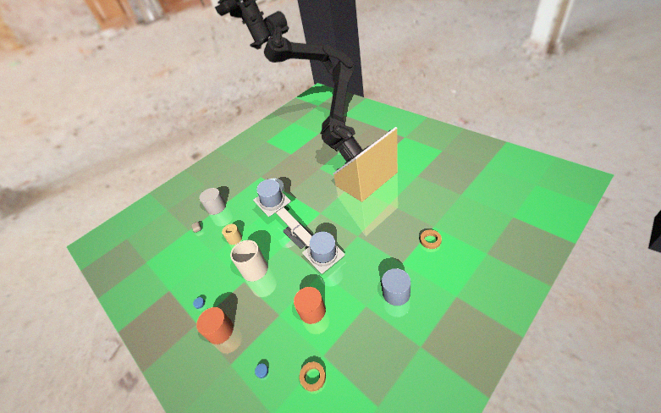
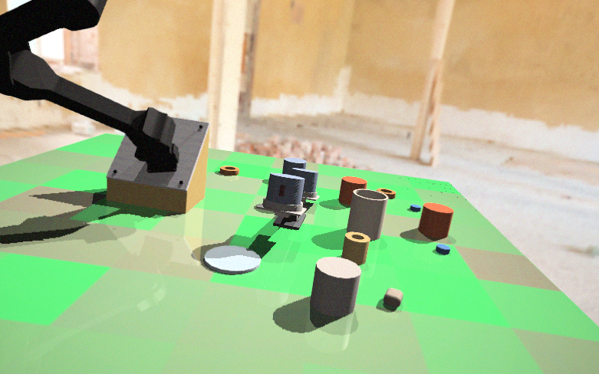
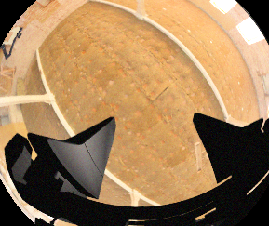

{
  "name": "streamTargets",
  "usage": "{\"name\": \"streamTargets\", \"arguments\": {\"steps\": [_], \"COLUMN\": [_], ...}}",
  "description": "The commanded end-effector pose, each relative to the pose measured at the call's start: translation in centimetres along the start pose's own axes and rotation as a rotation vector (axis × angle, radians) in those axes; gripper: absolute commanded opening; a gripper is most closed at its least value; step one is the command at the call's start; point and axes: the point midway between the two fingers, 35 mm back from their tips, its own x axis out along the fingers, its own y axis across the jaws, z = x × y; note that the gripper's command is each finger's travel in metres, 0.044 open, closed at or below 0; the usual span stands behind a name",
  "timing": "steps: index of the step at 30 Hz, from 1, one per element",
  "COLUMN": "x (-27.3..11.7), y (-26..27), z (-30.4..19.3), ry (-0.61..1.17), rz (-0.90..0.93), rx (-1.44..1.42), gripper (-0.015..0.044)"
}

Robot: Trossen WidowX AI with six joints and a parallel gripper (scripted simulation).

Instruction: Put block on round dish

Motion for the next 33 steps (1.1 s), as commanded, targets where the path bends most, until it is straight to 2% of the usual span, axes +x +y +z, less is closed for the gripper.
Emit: {"name": "streamTargets", "arguments": {"steps": [1, 2, 10, 21, 33], "x": [0.0, 0.0, -0.3, -1.3, -3.5], "y": [-0.1, -0.5, -6.6, -11.4, -19.9], "z": [0.0, 0.1, 0.7, -1.2, -4.3], "ry": [-0.002, -0.007, -0.082, -0.069, -0.120], "rz": [-0.003, -0.013, -0.170, -0.284, -0.550], "rx": [0.003, 0.011, 0.136, 0.282, 0.433], "gripper": [0.0426, 0.0440, 0.0440, 0.0440, 0.0440]}}
